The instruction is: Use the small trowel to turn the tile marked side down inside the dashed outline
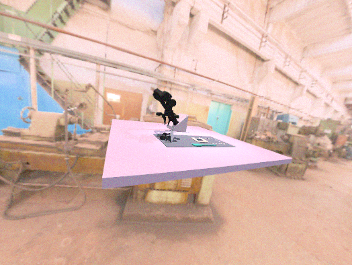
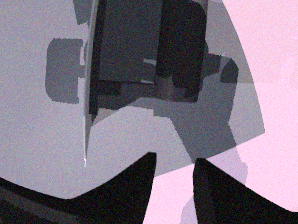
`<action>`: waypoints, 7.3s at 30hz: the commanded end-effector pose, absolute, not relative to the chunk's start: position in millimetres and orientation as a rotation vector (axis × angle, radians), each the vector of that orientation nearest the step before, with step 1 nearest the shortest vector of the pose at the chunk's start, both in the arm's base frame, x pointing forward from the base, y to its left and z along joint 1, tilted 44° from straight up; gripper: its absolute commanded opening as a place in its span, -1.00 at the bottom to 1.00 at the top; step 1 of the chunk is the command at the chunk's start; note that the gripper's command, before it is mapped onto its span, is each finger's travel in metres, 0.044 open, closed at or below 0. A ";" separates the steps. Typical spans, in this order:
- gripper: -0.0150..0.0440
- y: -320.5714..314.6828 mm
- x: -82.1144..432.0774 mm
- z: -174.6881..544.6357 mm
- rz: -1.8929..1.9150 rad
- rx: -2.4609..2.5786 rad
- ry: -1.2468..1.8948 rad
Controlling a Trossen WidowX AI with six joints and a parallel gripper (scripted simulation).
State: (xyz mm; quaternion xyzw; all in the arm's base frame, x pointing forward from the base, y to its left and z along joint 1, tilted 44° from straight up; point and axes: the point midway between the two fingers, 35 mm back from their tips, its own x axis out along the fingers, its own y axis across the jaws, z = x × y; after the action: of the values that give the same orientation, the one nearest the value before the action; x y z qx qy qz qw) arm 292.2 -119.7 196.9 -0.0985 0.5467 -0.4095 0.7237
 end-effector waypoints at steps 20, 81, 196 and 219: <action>-0.15 -130.3 292.0 181.1 -0.901 -0.229 1.232; -0.15 -66.4 343.6 109.7 -0.899 -0.225 1.233; -0.06 -108.9 301.5 175.8 -0.908 -0.222 1.222; 0.42 -58.5 416.8 171.2 -0.904 -0.215 1.225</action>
State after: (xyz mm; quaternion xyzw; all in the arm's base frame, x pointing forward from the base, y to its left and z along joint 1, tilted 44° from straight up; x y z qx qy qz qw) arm 413.4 -58.5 171.6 -0.1030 0.5560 -0.4066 0.7176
